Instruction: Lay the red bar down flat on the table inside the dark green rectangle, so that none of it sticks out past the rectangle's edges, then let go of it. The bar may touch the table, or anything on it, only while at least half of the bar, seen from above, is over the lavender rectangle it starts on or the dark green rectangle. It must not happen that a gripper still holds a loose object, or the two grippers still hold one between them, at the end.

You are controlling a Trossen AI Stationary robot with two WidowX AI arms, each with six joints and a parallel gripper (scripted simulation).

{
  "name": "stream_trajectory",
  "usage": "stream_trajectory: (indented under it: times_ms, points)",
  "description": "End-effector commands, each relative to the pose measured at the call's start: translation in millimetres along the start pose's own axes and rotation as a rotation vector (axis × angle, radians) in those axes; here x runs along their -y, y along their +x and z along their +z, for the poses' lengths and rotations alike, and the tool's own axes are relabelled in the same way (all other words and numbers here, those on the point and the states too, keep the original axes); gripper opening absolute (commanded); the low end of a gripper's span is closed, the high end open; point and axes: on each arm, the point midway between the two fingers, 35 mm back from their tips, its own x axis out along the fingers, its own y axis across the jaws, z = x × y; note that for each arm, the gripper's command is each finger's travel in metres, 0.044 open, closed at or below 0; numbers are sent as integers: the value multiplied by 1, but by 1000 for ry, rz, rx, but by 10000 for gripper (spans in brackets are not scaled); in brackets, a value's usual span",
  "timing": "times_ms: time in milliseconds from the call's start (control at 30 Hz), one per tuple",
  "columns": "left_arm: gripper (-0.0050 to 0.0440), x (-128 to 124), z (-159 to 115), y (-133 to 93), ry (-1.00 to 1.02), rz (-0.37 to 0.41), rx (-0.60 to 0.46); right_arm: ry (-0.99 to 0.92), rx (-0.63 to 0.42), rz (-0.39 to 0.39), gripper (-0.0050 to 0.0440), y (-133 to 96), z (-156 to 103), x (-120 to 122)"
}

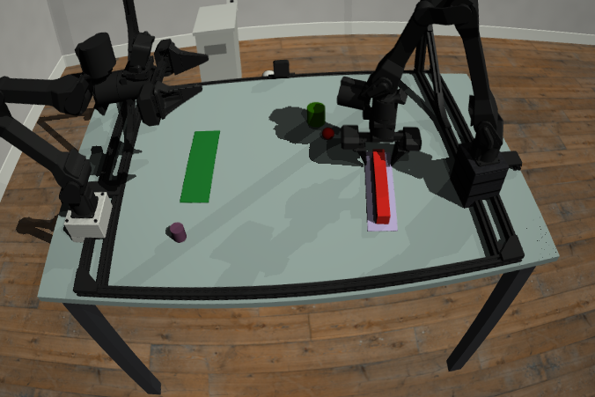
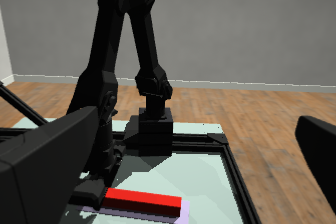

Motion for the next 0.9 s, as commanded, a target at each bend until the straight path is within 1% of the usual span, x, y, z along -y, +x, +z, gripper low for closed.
stream_trajectory:
  times_ms: [0,33,133,600,633,700,733,800,833,867]
  points:
    - [224,0,1,1,5,-2,3,0,0,0,440,0,0,0]
    - [200,0,1,1,5,-2,3,0,0,0,440,0,0,0]
    - [200,0,1,1,5,-2,3,0,0,0,440,0,0,0]
    - [107,0,1,1,5,-2,3,0,0,0,440,0,0,0]
    - [83,0,1,-1,5,-2,3,0,0,0,440,0,0,0]
    - [83,0,1,-1,5,-2,3,0,0,0,440,0,0,0]
    - [59,0,1,-6,5,-2,3,0,0,0,440,0,0,0]
    - [11,-1,1,-27,5,-2,3,0,0,0,440,0,0,0]
    - [0,-1,1,-38,5,-2,3,0,0,0,440,0,0,0]
    - [0,-1,1,-47,4,-2,3,0,0,0,440,0,0,0]
